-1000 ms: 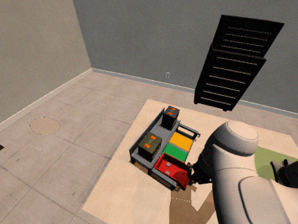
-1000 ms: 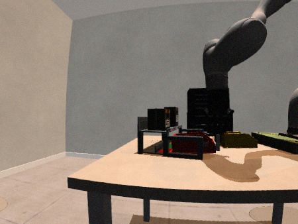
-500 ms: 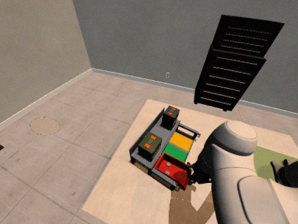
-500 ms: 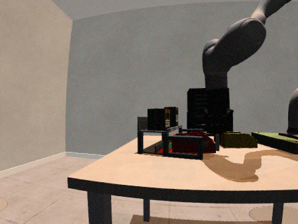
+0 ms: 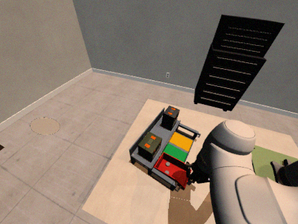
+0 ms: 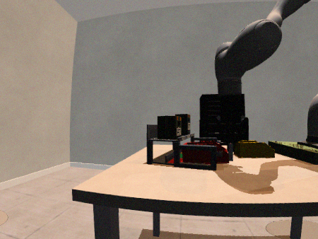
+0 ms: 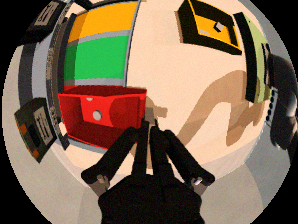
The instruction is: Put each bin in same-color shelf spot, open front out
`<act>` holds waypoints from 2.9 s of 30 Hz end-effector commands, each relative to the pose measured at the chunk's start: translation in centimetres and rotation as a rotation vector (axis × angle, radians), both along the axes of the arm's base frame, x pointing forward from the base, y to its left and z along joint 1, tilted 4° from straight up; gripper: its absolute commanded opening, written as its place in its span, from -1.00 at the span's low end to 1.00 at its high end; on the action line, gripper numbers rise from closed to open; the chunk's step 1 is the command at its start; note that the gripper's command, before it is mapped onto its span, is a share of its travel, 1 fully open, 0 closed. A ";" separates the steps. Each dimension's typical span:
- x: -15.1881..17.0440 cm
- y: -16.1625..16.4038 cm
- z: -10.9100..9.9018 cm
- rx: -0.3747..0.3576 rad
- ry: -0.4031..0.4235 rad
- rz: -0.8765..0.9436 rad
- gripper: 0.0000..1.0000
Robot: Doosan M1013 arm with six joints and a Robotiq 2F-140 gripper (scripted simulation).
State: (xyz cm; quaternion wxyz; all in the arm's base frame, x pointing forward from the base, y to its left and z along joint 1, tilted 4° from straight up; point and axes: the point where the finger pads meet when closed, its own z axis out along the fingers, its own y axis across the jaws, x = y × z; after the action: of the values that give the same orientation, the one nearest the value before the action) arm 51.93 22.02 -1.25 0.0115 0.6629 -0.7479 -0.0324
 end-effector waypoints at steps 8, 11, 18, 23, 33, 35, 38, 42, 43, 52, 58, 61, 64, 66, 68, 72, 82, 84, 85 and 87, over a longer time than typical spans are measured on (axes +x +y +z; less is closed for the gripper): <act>0.5 -0.1 0.0 0.000 0.000 0.000 -0.80; 0.6 -0.1 0.0 0.000 0.000 0.000 -0.80; 1.0 -0.1 -0.1 0.000 0.000 0.000 -0.80; 1.3 -0.2 -0.1 0.000 0.000 0.000 -0.80; 1.9 -0.2 -0.1 0.000 0.000 0.000 -0.80; 2.0 -0.2 -0.1 0.000 0.000 0.000 -0.80; 2.2 -0.3 -0.1 0.000 0.000 0.000 -0.80; 2.5 -0.3 -0.2 0.000 0.000 0.000 -0.80; 2.6 -0.3 -0.2 0.000 0.000 0.000 -0.80; 3.1 -0.4 -0.2 0.000 0.000 0.000 -0.80; 3.5 -0.4 -0.2 0.000 0.000 0.000 -0.80; 3.7 -0.4 -0.2 0.000 0.000 0.000 -0.80; 3.8 -0.5 -0.2 0.000 0.000 0.000 -0.80; 3.9 -0.5 -0.2 0.000 0.000 0.000 -0.80; 4.1 -0.5 -0.2 0.000 0.000 0.000 -0.80; 4.3 -0.5 -0.3 0.000 0.000 0.000 -0.80; 4.7 -0.6 -0.3 0.000 0.000 0.000 -0.80; 4.8 -0.6 -0.3 0.000 0.000 0.000 -0.80; 4.9 -0.6 -0.3 0.000 0.000 0.000 -0.80; 4.9 -0.6 -0.3 0.000 0.000 0.000 -0.80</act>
State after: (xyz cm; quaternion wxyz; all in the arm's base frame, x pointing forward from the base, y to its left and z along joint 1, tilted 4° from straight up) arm 56.78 21.44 -1.56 0.0115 0.6629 -0.7479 -0.0324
